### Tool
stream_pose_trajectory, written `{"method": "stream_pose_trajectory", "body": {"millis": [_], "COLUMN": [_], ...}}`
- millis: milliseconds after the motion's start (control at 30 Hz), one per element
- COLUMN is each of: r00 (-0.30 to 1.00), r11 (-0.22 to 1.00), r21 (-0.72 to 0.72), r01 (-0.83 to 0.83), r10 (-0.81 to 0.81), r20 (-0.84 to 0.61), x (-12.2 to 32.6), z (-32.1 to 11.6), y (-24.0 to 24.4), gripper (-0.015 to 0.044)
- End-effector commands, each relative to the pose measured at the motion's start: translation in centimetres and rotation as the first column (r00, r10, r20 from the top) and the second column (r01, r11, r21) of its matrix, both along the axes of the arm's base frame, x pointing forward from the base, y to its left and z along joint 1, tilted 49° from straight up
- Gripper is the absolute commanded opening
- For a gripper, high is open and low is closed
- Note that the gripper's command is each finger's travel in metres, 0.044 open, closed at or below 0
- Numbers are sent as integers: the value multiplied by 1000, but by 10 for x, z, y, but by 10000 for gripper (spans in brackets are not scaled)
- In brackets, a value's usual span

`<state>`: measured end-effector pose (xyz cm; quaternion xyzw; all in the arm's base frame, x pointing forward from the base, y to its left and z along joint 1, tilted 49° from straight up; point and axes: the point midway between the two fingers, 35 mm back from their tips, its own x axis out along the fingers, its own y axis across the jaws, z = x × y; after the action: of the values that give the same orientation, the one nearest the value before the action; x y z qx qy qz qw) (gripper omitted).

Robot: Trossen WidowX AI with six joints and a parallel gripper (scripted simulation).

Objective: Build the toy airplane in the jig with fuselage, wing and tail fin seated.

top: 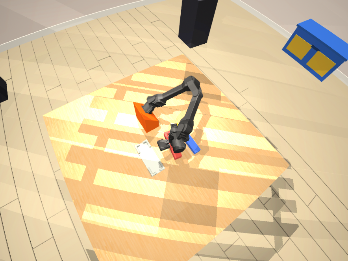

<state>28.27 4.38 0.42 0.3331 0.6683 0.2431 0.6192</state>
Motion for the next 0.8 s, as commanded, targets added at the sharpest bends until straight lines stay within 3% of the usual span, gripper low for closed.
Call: {"method": "stream_pose_trajectory", "body": {"millis": [0, 767], "r00": [1000, 1000], "r11": [1000, 1000], "r21": [-6, 5], "r01": [-4, -6], "r10": [4, 6], "r20": [13, 13], "x": [3, -4], "z": [8, 53], "y": [-8, -54], "gripper": [0, 0]}}
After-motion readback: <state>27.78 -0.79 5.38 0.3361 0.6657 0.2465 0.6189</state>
